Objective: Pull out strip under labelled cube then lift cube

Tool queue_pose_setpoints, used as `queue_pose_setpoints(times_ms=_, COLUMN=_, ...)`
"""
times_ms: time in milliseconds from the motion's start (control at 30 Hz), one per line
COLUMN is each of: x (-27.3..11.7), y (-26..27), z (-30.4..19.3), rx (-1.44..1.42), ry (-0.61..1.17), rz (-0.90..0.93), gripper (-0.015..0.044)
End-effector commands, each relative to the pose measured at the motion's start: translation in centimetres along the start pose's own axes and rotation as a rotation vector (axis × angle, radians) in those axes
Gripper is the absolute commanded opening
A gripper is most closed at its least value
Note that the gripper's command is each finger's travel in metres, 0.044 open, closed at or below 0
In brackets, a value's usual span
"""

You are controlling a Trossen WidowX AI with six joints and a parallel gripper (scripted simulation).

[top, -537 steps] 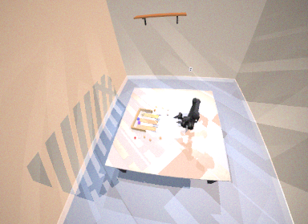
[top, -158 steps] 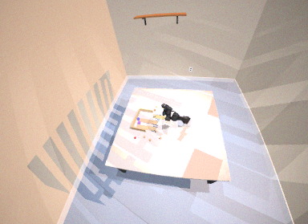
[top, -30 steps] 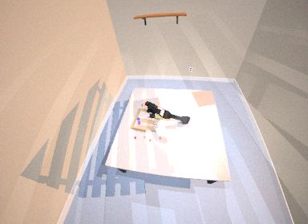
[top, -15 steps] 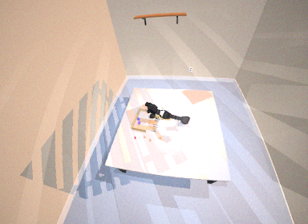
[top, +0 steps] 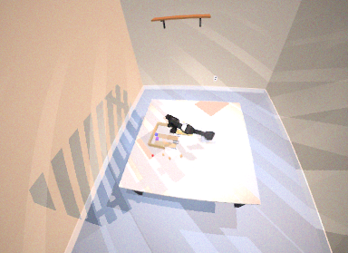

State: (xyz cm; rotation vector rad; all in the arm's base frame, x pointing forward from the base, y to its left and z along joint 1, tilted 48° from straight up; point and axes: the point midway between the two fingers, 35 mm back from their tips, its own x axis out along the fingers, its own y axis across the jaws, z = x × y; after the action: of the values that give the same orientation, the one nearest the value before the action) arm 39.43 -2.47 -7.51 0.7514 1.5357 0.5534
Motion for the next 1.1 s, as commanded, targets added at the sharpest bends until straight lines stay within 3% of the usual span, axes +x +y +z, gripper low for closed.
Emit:
queue_pose_setpoints(times_ms=0, x=-1.4, y=0.1, z=-1.5, rx=-0.001, ry=-0.002, rz=-0.004, gripper=0.0000)
queue_pose_setpoints(times_ms=1067, x=-4.5, y=0.2, z=-9.6, rx=0.006, ry=0.003, rz=-0.003, gripper=0.0000)
